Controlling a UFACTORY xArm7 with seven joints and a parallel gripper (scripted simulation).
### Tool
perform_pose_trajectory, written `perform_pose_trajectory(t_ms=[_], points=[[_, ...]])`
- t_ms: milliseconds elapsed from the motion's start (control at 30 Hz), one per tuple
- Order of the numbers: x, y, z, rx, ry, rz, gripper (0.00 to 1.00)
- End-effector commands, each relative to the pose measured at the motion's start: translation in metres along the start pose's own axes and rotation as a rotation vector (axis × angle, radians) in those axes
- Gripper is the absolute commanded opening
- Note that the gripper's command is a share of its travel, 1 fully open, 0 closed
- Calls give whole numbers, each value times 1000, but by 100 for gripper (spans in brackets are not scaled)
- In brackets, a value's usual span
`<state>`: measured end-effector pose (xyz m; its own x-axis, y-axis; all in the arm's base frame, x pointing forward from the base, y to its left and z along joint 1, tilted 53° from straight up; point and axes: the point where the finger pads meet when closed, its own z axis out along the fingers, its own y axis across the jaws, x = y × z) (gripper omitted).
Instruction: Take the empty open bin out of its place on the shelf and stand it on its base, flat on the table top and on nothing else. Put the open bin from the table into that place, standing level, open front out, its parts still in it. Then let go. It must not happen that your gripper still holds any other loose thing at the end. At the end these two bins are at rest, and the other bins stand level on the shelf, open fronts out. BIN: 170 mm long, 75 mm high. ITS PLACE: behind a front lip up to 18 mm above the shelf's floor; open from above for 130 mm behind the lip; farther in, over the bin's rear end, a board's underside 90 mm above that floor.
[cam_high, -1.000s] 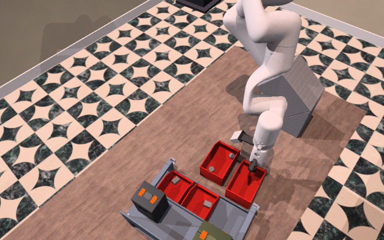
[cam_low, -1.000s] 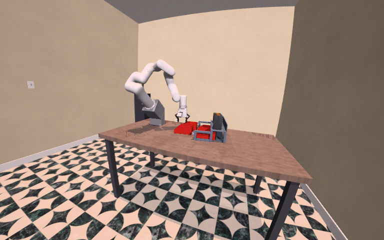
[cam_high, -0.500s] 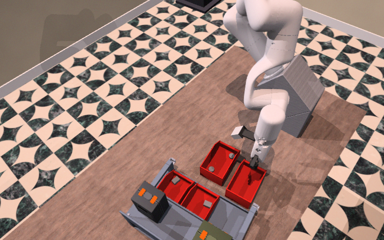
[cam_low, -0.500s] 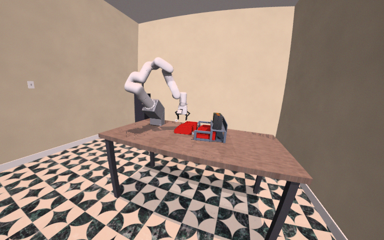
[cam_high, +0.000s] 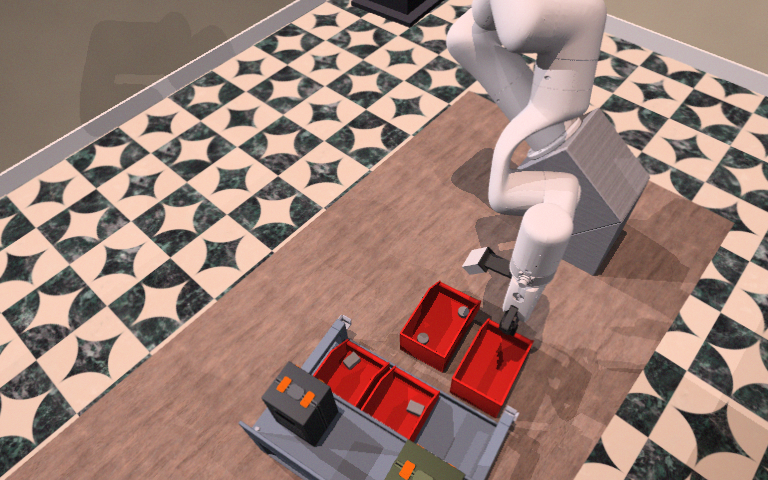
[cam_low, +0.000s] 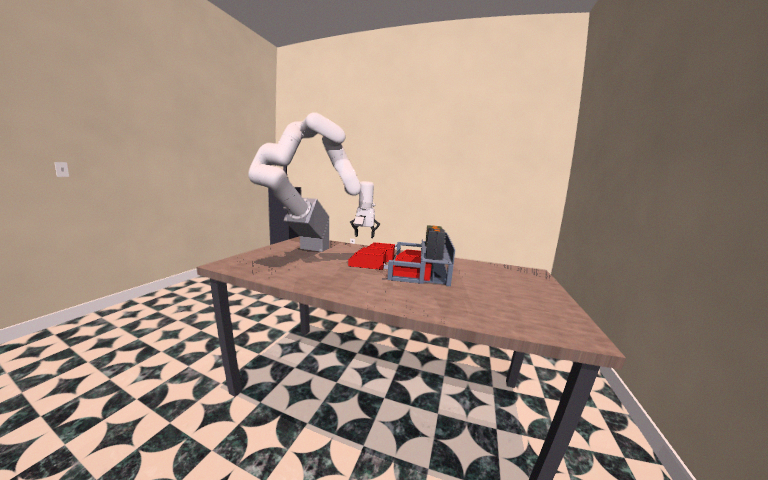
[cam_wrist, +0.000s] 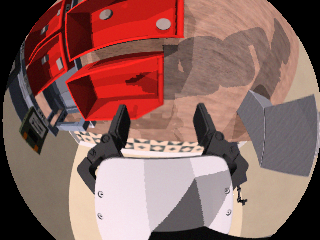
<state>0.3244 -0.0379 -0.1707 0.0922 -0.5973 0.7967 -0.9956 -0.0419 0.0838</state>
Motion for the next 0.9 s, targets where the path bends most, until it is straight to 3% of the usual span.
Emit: perform_pose_trajectory(t_ms=[0,100,133,867], points=[[-1,-1,-2,3,-3,0,95],[-1,-1,-2,3,-3,0,95],[-1,-1,-2,3,-3,0,0],[-1,-1,-2,3,-3,0,0]])
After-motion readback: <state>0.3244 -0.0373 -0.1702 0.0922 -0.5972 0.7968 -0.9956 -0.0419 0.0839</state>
